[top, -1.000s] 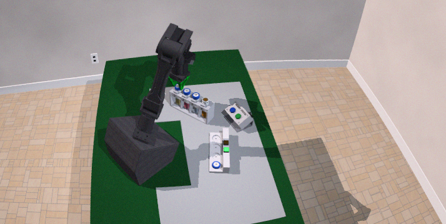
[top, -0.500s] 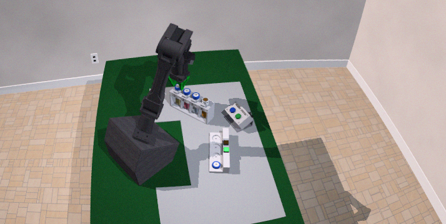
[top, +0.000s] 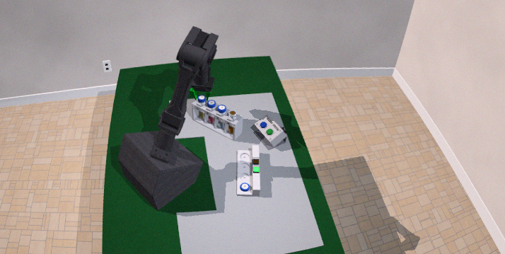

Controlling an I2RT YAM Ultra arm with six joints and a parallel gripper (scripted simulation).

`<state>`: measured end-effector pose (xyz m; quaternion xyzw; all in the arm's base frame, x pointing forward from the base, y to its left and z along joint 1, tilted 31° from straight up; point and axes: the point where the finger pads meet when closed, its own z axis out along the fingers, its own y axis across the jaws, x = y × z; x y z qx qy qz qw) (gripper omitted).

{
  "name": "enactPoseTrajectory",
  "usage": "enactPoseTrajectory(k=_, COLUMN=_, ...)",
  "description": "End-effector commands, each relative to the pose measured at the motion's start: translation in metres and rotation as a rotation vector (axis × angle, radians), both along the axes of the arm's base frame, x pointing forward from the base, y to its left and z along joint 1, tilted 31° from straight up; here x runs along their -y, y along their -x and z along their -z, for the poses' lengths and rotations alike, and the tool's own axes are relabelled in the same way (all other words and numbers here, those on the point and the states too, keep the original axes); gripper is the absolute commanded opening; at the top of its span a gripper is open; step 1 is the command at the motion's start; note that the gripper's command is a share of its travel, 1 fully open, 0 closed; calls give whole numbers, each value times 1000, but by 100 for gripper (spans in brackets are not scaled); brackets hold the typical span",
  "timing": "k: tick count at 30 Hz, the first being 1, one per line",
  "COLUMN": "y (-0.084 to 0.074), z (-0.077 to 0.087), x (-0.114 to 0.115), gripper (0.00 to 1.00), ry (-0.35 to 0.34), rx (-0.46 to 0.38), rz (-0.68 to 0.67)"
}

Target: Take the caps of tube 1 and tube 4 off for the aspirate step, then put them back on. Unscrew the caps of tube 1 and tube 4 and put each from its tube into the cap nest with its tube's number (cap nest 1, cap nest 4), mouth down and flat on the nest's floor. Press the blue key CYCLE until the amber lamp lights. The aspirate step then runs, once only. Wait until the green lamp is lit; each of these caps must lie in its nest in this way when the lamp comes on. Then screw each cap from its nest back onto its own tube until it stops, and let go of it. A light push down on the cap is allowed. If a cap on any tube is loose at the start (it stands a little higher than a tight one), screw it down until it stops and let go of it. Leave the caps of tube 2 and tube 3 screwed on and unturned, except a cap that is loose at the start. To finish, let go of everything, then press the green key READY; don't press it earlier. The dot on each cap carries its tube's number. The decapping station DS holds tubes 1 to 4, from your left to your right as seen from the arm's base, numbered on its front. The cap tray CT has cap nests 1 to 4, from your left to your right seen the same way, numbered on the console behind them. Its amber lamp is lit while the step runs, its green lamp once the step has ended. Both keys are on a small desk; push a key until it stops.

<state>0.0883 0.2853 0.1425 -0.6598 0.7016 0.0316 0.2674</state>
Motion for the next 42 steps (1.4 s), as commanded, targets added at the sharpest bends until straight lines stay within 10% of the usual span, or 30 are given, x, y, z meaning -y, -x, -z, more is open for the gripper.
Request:
enactPoseTrajectory(k=1, y=0, z=-4, x=-1, gripper=49, ry=38, rx=58, rz=-122)
enactPoseTrajectory(k=10, y=1, z=-4, x=0, gripper=49, ry=73, rx=101, rz=-212)
enactPoseTrajectory(k=11, y=1, z=-4, x=0, gripper=0, ry=73, rx=101, rz=-212)
enactPoseTrajectory(k=25, y=0, z=-4, x=0, gripper=0, ry=73, rx=101, rz=-212)
enactPoseTrajectory(k=42, y=0, z=-3, x=-1, gripper=0, ry=-94, rx=-100, rz=214)
